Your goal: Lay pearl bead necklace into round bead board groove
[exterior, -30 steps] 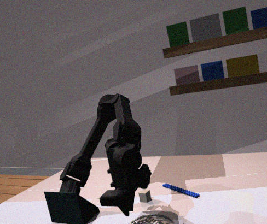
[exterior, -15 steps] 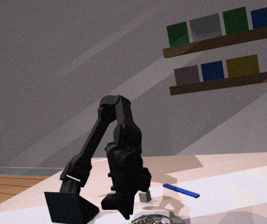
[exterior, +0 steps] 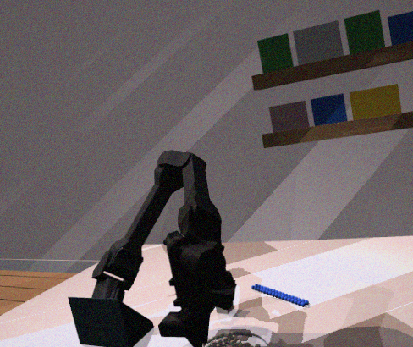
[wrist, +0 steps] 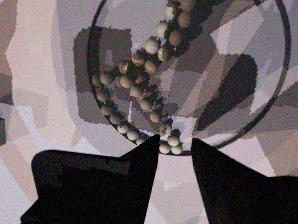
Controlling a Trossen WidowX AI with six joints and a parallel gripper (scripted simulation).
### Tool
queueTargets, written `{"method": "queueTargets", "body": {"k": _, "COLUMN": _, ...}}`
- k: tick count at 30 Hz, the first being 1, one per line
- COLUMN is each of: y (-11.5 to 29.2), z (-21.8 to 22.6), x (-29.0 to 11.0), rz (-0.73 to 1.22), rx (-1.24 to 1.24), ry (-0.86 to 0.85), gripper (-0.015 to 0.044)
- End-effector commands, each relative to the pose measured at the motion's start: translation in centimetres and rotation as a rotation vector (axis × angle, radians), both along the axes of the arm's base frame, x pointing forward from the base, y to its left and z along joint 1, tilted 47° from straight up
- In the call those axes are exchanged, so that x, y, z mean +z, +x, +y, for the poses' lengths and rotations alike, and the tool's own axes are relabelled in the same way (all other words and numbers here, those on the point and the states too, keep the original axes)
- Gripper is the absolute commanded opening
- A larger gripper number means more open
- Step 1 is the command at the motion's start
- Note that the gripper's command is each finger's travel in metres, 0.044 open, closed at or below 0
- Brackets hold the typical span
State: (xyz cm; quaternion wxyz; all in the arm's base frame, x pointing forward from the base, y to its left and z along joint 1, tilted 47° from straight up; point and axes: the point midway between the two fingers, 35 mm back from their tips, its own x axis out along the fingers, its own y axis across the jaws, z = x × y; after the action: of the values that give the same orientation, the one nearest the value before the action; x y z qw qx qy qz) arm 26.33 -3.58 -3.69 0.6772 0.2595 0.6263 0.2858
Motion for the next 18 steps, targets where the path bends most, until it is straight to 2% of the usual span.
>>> {"method": "queueTargets", "body": {"k": 1, "y": -0.04, "z": 0.52, "x": -0.40, "rz": 0.005, "rx": -0.007, "ry": 0.008, "gripper": 0.0120}}
{"method": "queueTargets", "body": {"k": 4, "y": -0.04, "z": 0.60, "x": -0.47, "rz": 0.005, "rx": -0.007, "ry": 0.008, "gripper": 0.0120}}
{"method": "queueTargets", "body": {"k": 9, "y": -0.05, "z": 0.41, "x": -0.35, "rz": 0.002, "rx": 0.001, "ry": 0.002, "gripper": 0.0000}}
{"method": "queueTargets", "body": {"k": 18, "y": -0.05, "z": 0.41, "x": -0.35, "rz": 0.002, "rx": 0.001, "ry": 0.002, "gripper": 0.0000}}
